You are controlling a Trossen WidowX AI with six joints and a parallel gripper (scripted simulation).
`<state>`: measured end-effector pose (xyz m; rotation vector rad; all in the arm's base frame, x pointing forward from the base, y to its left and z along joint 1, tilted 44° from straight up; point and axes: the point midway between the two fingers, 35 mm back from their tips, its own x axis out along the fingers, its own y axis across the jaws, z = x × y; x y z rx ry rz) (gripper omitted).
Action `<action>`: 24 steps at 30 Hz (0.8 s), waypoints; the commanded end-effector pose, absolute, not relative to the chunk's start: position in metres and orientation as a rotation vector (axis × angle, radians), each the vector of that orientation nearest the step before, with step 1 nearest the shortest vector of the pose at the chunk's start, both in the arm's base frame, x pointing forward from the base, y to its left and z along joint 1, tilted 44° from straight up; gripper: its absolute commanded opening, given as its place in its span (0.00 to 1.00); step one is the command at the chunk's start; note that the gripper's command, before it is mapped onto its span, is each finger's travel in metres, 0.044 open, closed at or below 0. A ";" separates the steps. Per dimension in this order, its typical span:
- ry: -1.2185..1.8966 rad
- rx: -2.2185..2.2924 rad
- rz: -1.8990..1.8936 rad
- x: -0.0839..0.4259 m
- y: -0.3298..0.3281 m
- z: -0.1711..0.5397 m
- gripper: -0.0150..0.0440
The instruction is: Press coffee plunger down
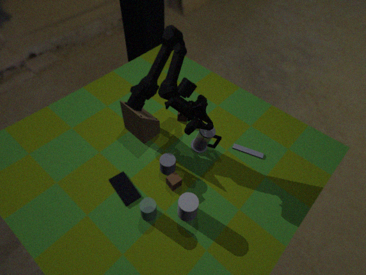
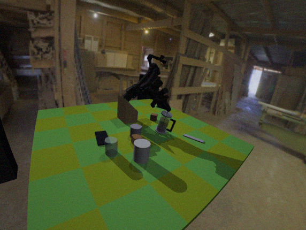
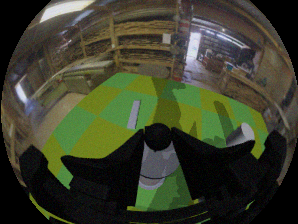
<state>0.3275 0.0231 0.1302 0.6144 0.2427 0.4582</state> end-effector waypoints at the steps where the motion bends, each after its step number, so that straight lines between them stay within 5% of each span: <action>1: 0.264 0.630 0.469 0.328 0.026 0.126 0.47; 24: 0.250 0.619 0.463 0.331 0.024 0.130 0.47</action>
